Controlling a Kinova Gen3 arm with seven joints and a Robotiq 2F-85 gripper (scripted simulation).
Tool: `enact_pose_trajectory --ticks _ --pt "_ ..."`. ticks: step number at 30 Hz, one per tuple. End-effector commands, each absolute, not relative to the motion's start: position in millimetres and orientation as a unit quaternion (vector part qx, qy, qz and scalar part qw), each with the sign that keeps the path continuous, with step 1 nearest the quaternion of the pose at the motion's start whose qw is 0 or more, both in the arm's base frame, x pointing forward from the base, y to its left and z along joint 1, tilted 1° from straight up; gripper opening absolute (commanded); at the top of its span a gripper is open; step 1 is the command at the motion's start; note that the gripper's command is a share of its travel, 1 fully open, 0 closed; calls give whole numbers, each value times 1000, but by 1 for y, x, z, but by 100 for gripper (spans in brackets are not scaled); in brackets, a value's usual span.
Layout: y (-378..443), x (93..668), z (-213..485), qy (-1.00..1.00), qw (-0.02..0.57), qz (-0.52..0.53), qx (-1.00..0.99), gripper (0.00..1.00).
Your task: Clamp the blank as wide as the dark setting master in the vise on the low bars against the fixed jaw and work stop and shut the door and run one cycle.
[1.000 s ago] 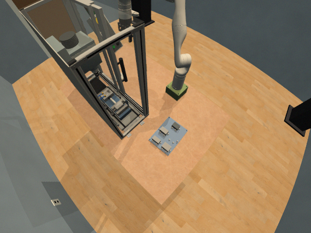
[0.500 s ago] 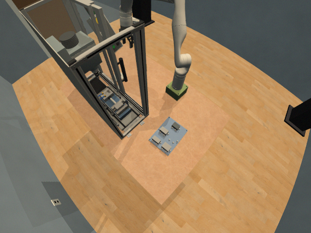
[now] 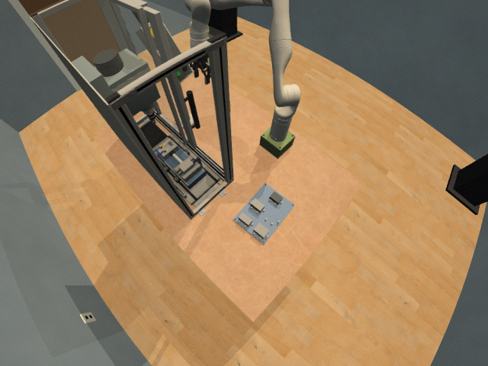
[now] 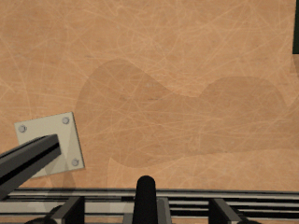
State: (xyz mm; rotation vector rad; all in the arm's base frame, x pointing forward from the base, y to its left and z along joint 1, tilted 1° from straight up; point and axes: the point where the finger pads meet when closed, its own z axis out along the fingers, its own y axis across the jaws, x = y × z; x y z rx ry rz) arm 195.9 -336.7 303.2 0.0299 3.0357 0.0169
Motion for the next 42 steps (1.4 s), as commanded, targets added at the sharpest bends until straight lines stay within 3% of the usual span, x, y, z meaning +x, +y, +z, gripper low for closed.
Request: enact_pose_trajectory --ticks 1,7,19,42 --pt "-338 195 301 999 53 5 12 80" --pt "-338 194 255 999 53 5 12 80" --pt "-338 194 255 999 53 5 12 80" --pt "-338 250 255 999 53 5 12 80"
